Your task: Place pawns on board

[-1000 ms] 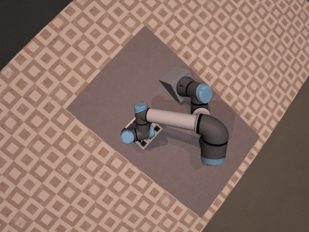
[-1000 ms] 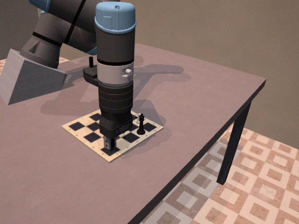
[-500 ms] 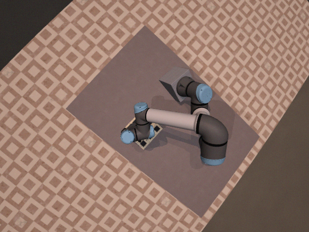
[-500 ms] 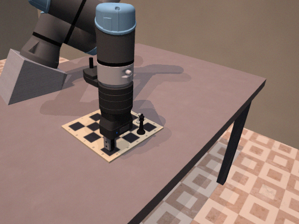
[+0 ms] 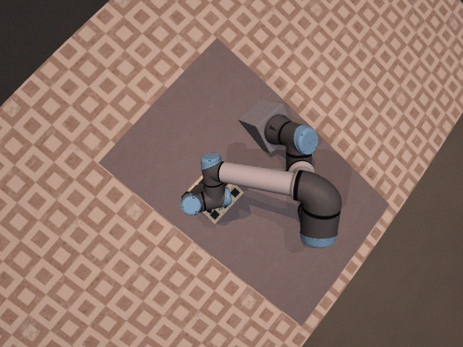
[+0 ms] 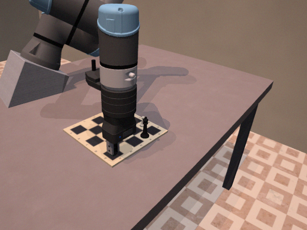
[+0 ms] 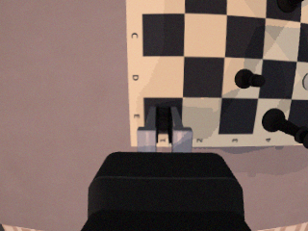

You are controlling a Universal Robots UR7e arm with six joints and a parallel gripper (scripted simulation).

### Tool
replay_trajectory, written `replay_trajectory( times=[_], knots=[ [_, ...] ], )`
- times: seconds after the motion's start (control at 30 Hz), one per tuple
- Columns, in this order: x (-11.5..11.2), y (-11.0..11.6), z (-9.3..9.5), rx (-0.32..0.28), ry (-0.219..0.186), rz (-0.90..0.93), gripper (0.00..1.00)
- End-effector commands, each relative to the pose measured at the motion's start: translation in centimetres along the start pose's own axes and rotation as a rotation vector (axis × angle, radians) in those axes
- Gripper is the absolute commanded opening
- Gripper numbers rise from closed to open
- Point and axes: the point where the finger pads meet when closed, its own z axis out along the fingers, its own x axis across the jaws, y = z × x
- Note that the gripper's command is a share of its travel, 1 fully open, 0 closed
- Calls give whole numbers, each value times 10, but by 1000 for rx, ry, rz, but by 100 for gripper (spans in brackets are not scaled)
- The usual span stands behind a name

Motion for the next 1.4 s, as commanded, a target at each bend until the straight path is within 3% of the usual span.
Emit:
replay_trajectory(
  times=[0.0,0.9,0.93,1.0,1.03,1.17,1.2,1.27,1.3,1.37],
  knots=[
    [0,0,-1,-1,-1,0,0],
    [0,0,-1,-1,-1,0,0],
    [0,0,-1,-1,-1,0,14],
    [0,0,-1,-1,-1,0,14],
    [0,0,-1,-1,-1,0,27],
    [0,0,-1,-1,-1,0,27],
    [0,0,-1,-1,-1,0,41],
    [0,0,-1,-1,-1,0,41],
    [0,0,-1,-1,-1,0,54],
    [0,0,-1,-1,-1,0,54]
  ],
)
